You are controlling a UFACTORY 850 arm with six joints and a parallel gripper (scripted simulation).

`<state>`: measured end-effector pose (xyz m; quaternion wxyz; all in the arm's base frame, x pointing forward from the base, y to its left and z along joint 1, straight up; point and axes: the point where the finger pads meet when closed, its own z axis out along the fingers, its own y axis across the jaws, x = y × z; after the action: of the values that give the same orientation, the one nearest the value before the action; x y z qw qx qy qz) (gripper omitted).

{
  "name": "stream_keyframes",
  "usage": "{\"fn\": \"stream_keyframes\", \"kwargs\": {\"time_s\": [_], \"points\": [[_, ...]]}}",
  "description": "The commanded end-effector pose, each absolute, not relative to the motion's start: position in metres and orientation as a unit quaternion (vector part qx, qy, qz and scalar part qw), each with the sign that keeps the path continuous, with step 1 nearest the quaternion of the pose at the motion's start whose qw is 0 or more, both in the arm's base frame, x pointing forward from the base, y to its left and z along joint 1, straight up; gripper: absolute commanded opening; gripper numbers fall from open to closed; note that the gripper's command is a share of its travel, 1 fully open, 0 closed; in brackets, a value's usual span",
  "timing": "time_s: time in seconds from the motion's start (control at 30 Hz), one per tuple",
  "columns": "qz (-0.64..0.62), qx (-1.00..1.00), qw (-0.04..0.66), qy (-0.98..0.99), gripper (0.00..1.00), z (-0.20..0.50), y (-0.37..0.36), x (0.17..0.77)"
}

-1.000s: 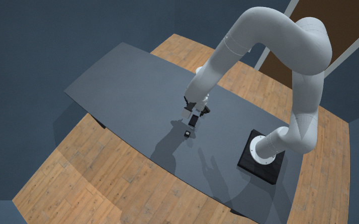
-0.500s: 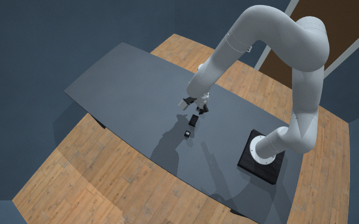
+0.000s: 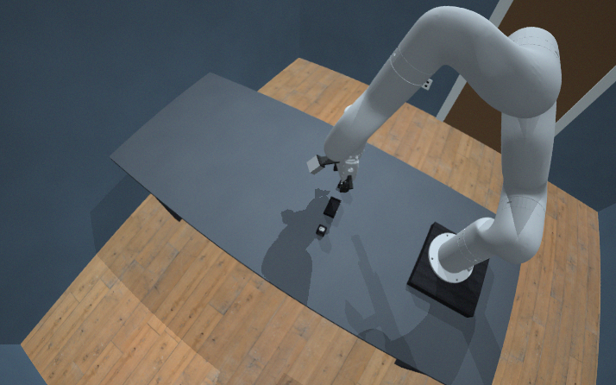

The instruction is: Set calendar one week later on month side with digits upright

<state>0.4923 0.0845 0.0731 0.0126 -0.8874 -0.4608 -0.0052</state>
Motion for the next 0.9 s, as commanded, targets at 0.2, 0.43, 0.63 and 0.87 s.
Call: {"fn": "stream_keyframes", "kwargs": {"time_s": [0.2, 0.43, 0.63, 0.87], "points": [[0.0, -0.948, 0.0, -0.318, 1.0, 0.073, 0.064, 0.497], [0.0, -0.972, 0.0, -0.234, 1.0, 0.072, 0.052, 0.499], [0.0, -0.984, 0.0, -0.179, 1.0, 0.072, 0.044, 0.5], [0.0, -0.986, 0.0, -0.167, 1.0, 0.071, 0.043, 0.5]]}}
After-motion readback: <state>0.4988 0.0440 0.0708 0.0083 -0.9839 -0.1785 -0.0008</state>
